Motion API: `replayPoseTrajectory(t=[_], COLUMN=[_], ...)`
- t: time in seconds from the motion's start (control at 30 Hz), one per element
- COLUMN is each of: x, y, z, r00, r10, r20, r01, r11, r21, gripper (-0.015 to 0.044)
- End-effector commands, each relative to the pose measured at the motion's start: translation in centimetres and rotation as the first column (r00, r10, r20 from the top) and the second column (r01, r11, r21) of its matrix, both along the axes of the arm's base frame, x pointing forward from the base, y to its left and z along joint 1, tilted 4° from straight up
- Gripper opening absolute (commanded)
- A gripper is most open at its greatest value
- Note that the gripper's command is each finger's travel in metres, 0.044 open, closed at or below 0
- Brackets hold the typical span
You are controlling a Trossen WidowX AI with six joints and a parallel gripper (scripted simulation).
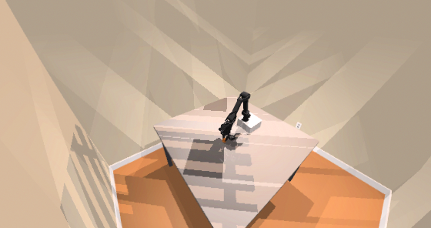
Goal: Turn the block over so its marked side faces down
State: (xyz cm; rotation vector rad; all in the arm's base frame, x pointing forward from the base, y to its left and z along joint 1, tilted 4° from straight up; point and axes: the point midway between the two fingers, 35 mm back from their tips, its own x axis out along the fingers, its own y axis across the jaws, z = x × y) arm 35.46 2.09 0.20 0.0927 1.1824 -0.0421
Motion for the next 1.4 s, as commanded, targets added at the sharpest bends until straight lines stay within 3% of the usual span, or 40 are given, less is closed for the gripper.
replayPoseTrajectory(t=[0.0,0.27,0.53,1.37], x=[-0.1,-0.6,-0.7,0.7], y=[0.0,0.0,0.0,0.2], z=[0.2,0.4,0.4,-3.1], r00=[0.997,0.979,0.976,0.857], r10=[-0.009,-0.014,-0.014,-0.011], r20=[0.081,0.205,0.217,0.515], r01=[0.010,0.016,0.017,0.036], r11=[1.000,1.000,1.000,0.999], r21=[-0.005,-0.011,-0.011,-0.038], gripper=[0.0000,0.0000,0.0000,0.0000])
